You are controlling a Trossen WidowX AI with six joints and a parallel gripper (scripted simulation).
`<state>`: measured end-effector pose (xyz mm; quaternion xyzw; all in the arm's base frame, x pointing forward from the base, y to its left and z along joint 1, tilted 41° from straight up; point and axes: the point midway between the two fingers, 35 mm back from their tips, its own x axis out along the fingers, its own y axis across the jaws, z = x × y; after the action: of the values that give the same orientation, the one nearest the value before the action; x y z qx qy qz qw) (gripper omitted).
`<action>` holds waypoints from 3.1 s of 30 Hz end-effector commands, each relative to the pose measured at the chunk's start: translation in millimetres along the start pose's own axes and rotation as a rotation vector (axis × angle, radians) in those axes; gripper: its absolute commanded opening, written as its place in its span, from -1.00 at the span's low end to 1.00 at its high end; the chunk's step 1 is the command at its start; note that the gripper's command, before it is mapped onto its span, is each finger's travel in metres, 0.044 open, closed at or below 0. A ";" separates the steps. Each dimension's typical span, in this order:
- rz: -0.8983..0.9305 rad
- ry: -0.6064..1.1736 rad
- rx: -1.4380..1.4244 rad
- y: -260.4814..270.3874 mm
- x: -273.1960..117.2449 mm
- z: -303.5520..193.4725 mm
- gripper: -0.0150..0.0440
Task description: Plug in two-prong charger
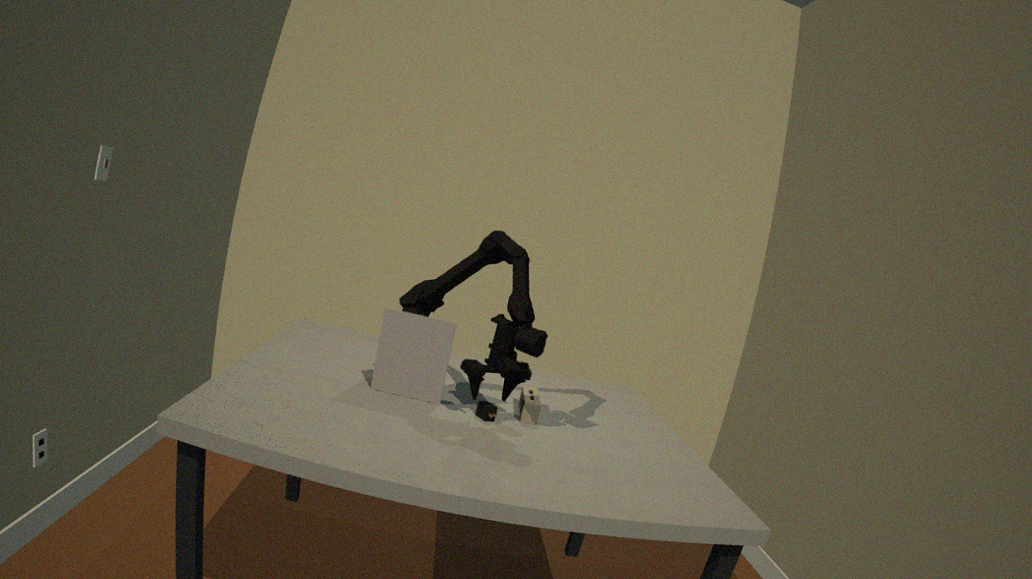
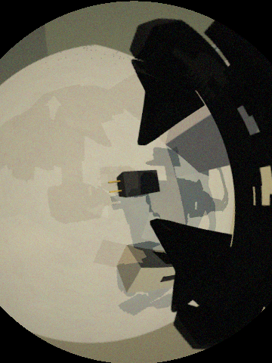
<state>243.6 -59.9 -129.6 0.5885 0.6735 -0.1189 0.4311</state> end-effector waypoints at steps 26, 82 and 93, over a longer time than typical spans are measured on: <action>0.001 0.010 0.006 -0.2 43.5 -0.3 1.00; -0.030 -0.007 -0.338 23.9 4.3 -30.2 -0.49; -0.043 -0.007 -0.535 35.4 15.0 -46.6 -0.49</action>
<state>255.3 -16.8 -102.5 0.4584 0.6926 0.0279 0.5562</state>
